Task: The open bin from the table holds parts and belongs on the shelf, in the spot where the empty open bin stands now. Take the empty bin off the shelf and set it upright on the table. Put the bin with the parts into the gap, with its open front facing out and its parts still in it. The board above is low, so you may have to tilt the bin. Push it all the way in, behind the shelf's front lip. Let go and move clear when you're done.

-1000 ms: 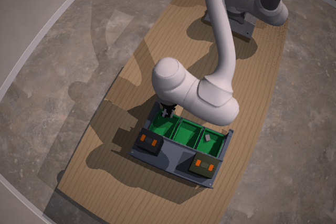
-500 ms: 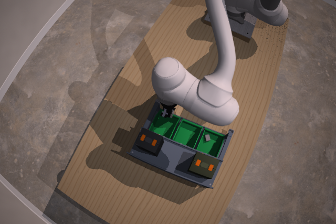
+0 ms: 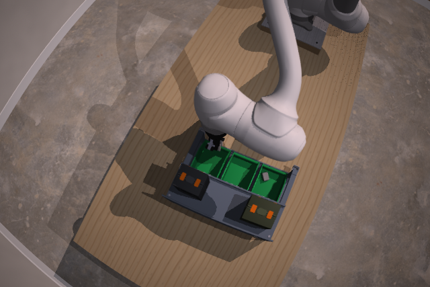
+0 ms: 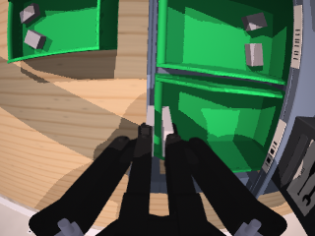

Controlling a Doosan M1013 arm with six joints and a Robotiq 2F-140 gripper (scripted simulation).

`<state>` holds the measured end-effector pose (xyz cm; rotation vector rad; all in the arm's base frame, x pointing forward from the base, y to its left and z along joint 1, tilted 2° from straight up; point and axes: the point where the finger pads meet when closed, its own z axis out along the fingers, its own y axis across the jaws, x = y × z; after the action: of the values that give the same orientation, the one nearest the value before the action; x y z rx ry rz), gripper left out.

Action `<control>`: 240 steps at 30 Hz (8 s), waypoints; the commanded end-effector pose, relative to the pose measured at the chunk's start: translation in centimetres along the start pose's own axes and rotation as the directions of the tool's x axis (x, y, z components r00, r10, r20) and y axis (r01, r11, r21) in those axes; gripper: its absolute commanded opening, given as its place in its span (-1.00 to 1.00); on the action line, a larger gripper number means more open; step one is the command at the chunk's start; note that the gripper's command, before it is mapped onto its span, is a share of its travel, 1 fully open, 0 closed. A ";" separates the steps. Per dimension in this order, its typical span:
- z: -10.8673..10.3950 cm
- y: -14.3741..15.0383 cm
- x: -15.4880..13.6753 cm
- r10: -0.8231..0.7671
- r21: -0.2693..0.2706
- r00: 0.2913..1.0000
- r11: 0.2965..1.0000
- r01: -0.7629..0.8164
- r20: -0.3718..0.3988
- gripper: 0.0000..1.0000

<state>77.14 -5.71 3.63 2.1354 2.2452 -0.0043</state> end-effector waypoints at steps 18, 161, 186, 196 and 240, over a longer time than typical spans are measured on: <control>-1.3 0.0 0.0 0.000 0.000 1.000 1.000 0.000 0.000 -0.80; -1.9 -15.6 0.0 0.000 0.000 1.000 1.000 0.000 0.000 -0.80; -1.9 -17.8 0.0 0.000 0.000 1.000 1.000 0.000 0.000 -0.80; -1.9 -18.7 0.0 0.000 0.000 1.000 1.000 0.000 0.000 -0.80; -0.5 -19.1 0.0 0.000 0.000 1.000 1.000 0.000 0.000 -0.80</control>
<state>58.02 -6.65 3.70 2.1355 2.2453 -0.0045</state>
